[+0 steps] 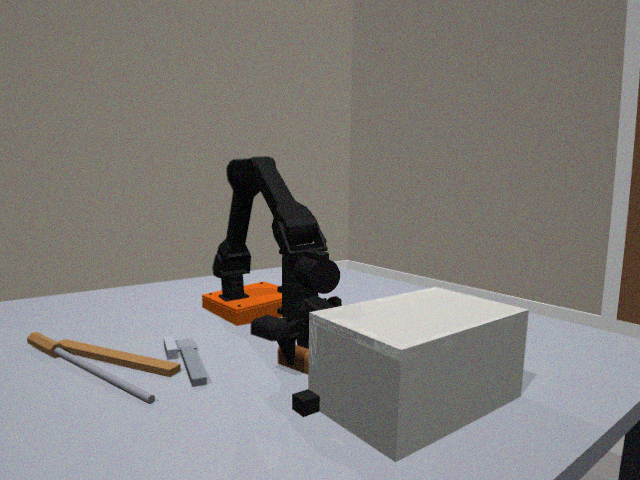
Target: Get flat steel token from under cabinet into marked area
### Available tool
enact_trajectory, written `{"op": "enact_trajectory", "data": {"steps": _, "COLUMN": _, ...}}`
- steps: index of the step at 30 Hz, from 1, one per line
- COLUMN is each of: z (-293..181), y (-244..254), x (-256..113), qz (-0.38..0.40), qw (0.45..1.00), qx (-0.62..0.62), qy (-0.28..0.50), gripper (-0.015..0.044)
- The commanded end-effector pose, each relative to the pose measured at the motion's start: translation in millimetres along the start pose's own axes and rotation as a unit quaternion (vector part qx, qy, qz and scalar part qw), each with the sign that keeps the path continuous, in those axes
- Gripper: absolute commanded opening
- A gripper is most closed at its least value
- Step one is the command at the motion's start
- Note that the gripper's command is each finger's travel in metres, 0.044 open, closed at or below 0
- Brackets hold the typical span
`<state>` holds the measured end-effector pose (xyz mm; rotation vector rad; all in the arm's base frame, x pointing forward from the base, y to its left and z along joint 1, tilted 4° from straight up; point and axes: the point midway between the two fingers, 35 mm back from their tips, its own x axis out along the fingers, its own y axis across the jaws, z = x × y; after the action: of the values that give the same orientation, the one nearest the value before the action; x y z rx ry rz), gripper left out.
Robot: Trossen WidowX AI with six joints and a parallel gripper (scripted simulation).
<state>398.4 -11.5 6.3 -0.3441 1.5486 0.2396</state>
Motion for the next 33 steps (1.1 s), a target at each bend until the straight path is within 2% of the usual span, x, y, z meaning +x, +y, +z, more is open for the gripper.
{"op": "enact_trajectory", "data": {"steps": 1, "z": 5.7, "y": -0.6, "x": -0.5, "qz": -0.001, "qw": 1.0, "qx": 0.001, "qy": 0.0, "gripper": 0.0}}
{"op": "enact_trajectory", "data": {"steps": 33, "z": 23.8, "y": 15.6, "x": 1.1, "qz": -0.001, "qw": 1.0, "qx": 0.001, "qy": -0.001, "gripper": 0.0}}
